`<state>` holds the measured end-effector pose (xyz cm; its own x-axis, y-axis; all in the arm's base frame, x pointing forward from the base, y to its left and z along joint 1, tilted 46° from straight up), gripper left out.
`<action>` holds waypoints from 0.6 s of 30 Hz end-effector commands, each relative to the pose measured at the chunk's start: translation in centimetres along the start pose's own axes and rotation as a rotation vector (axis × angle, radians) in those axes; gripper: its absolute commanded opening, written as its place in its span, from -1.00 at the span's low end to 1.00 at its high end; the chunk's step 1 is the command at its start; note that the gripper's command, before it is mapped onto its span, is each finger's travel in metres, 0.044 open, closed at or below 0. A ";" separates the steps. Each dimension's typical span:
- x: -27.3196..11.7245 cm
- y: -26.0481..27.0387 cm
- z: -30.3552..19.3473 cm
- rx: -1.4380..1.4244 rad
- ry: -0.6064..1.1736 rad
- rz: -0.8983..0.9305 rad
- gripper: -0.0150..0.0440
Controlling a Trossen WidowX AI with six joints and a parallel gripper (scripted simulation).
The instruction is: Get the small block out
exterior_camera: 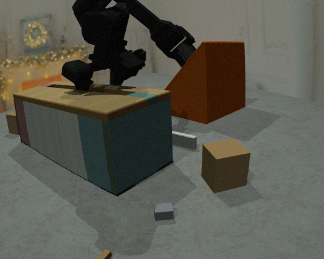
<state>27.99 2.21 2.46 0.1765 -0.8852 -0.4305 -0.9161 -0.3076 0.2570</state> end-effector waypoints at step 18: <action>1.2 0.8 -2.8 -0.003 0.004 0.007 0.86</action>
<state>28.51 0.52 4.25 0.1776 -0.8858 -0.4288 -0.9157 -0.3083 0.2576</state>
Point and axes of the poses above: the point midway between the two fingers, 35 mm back from their tips, its own x axis out along the fingers, its own y axis across the jaws, z = x × y, the point moved 2 cm from there along -x, back along the fingers, and after that the axes turned 13 degrees about -x, right-handed, at the moved point
